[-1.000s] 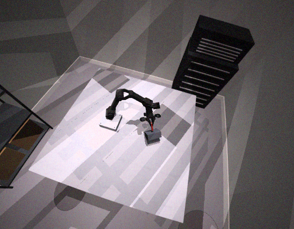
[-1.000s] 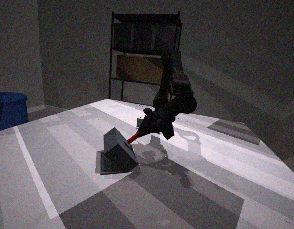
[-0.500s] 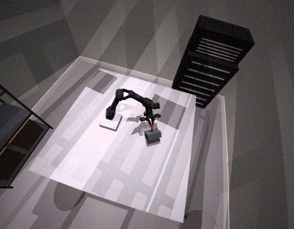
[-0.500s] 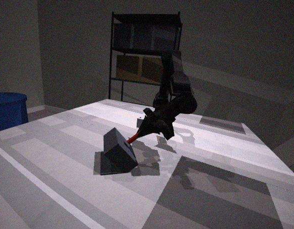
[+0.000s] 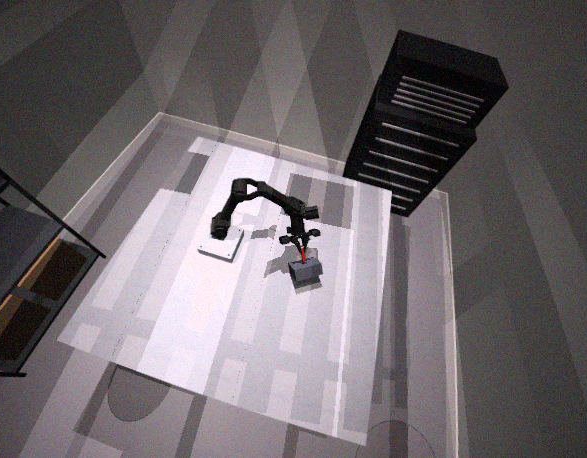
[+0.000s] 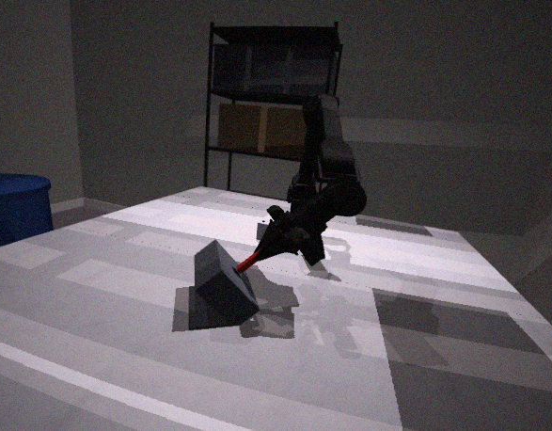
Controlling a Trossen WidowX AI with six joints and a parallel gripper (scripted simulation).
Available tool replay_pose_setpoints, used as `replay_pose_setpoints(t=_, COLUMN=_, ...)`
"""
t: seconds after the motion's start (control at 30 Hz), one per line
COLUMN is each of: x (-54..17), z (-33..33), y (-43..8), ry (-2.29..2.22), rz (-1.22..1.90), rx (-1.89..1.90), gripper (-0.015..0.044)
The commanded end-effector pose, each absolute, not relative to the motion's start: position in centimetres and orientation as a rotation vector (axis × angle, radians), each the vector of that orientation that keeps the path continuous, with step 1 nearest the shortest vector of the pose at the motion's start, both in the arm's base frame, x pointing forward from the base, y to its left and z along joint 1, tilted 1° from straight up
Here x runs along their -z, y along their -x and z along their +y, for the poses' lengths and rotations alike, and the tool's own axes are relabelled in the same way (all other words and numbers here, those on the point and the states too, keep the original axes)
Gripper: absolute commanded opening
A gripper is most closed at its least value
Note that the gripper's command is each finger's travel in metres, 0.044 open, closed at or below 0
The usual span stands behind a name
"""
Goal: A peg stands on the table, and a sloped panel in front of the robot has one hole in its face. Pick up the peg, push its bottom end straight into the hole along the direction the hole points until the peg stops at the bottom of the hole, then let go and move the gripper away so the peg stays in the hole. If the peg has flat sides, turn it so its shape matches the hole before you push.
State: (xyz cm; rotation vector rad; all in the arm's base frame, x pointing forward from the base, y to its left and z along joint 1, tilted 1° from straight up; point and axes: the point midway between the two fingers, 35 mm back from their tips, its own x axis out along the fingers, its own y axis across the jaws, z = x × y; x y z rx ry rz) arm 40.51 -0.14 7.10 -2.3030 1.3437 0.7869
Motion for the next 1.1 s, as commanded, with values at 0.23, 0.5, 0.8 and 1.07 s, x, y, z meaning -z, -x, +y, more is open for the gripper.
replay_pose_setpoints(t=0.23, x=-6.5, z=-0.7, y=-40.7, ry=2.304, rz=1.345, rx=-0.793, gripper=0.0)
replay_pose_setpoints(t=0.5, x=-6.1, z=-1.0, y=-40.9, ry=2.304, rz=1.345, rx=-0.793, gripper=0.0)
replay_pose_setpoints(t=0.8, x=-5.7, z=-1.4, y=-41.2, ry=2.304, rz=1.345, rx=-0.793, gripper=0.0)
replay_pose_setpoints(t=1.07, x=-5.4, z=-1.8, y=-41.4, ry=2.305, rz=1.345, rx=-0.792, gripper=0.0)
